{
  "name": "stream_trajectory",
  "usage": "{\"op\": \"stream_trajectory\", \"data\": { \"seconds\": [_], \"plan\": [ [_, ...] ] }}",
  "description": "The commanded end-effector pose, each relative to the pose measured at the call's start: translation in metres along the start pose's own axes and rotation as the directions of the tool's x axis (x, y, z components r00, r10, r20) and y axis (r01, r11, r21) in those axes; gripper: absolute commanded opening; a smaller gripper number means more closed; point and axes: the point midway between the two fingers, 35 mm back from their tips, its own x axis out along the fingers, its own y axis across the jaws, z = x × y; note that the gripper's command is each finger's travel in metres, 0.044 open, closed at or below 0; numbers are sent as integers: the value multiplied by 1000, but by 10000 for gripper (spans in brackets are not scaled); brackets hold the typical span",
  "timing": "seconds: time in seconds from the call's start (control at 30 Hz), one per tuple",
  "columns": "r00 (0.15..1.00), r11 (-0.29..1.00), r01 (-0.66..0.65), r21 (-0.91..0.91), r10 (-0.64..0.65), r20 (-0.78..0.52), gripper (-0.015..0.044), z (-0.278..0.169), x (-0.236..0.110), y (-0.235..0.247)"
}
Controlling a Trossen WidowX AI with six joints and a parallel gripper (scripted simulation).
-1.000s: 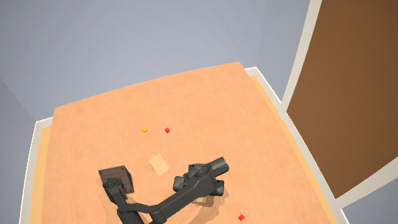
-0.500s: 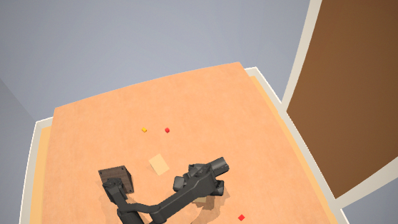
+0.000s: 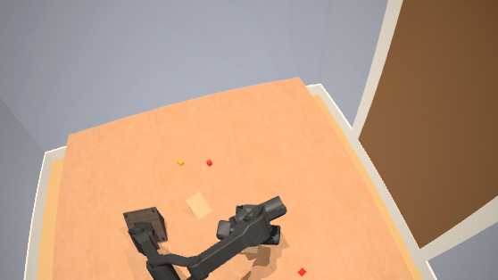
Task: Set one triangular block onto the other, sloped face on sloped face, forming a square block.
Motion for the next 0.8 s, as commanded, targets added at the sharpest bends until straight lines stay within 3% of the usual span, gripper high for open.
{"op": "stream_trajectory", "data": {
  "seconds": [0.0, 0.77],
  "plan": [
    [1000, 1000, -1, -5, 1, 0, 0, 0, 0, 0],
    [1000, 1000, -2, 1, 2, -1, 0, 0, 17, 0]
  ]
}}
